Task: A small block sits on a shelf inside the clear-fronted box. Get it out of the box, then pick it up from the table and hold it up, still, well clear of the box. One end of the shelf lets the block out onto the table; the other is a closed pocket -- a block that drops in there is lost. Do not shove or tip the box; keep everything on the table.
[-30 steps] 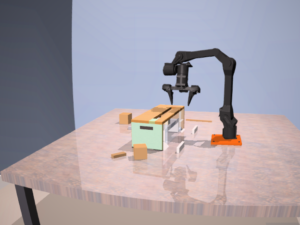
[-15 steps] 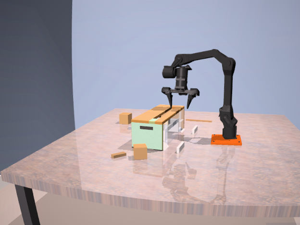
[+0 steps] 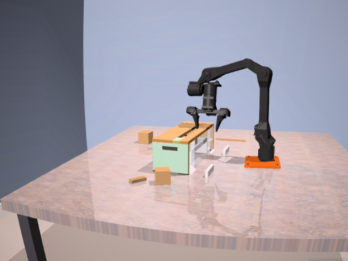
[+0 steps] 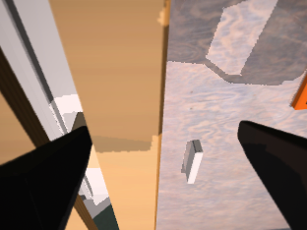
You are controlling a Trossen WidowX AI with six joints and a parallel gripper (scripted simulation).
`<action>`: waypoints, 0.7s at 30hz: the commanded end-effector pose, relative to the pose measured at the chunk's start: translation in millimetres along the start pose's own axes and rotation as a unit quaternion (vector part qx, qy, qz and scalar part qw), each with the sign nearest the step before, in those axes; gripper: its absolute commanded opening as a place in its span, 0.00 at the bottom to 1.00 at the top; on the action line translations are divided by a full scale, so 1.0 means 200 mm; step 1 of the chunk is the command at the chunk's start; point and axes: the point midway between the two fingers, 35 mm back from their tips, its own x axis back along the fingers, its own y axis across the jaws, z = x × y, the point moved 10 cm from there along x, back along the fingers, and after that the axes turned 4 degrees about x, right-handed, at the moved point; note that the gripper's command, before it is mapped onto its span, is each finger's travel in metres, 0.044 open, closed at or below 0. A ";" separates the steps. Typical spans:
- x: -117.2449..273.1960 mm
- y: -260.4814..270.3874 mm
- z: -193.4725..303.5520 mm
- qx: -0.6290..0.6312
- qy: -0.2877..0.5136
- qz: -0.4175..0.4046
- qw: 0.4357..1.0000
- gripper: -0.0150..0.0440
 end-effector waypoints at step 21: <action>-0.16 0.00 -0.03 0.000 0.000 0.000 1.000 0.93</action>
